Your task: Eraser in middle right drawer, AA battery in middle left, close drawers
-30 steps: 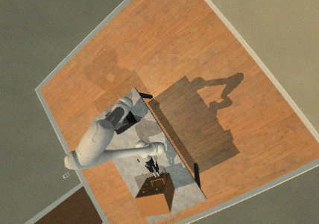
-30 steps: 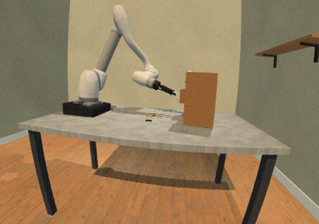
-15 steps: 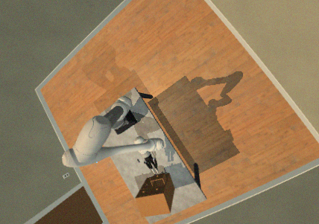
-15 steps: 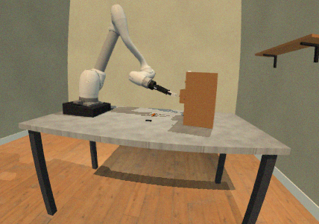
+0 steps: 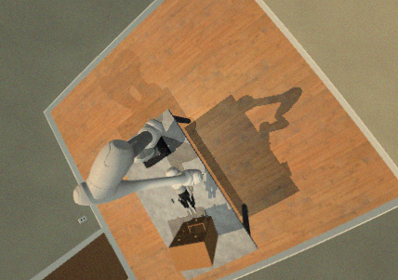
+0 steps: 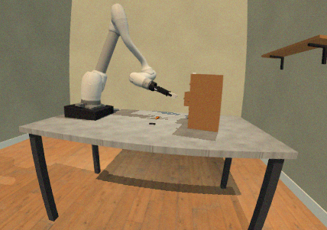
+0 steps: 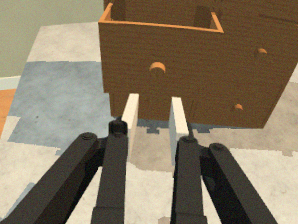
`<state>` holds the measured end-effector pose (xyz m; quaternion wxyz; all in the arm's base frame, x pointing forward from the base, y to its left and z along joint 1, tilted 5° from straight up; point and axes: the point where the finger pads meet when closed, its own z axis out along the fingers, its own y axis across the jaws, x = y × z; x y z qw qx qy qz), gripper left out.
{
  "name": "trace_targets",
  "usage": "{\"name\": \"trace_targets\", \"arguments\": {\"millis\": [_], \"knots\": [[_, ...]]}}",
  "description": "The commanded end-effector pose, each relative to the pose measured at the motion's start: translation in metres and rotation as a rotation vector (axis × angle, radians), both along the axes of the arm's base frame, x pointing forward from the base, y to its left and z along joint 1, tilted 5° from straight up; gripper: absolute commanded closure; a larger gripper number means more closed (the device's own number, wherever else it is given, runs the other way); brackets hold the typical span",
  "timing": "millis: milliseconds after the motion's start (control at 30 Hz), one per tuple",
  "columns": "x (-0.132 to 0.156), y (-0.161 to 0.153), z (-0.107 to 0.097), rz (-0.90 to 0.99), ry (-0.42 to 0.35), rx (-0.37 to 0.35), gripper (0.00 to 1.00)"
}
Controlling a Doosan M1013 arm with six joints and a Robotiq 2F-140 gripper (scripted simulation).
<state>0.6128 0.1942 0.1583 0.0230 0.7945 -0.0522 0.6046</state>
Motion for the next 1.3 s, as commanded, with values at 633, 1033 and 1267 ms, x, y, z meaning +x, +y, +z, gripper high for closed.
{"name": "trace_targets", "arguments": {"millis": [633,1033,1267], "knots": [[-0.037,0.004,0.013,0.000,0.014,0.000,0.80],[-0.046,0.004,0.020,0.002,0.111,0.010,0.80],[-0.054,0.005,0.027,0.004,0.206,0.021,0.80]]}}
